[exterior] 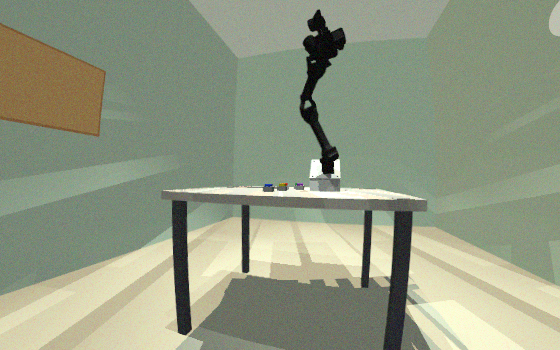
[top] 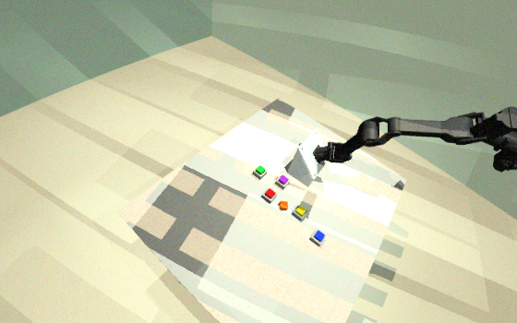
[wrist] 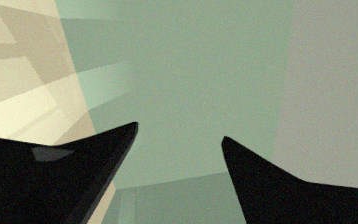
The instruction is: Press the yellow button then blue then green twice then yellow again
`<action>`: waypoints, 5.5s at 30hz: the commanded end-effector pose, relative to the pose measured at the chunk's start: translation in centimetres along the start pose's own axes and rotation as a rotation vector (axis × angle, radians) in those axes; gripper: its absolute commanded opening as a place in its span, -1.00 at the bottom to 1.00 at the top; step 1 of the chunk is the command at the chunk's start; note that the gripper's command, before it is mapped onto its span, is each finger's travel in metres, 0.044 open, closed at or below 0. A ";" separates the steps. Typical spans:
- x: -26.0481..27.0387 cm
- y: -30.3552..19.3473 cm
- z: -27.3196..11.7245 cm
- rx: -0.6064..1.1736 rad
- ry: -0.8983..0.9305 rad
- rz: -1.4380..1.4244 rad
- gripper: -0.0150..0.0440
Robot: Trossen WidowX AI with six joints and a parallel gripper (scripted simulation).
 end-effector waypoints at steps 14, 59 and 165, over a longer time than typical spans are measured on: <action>14.9 -1.3 3.9 0.151 0.448 -0.176 0.86; 19.2 -30.9 -36.8 2.231 -0.162 1.685 0.86; 18.1 -30.2 -38.3 2.223 -0.507 1.934 -0.42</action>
Point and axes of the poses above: the point midway between the two fingers, 35 mm back from their tips, its own z axis out along the fingers, its own x axis across the jaws, y = z × x, the point moved 10 cm from there along -z, back along the fingers, and after that the axes turned 3 degrees about z, right-handed, at the moved point
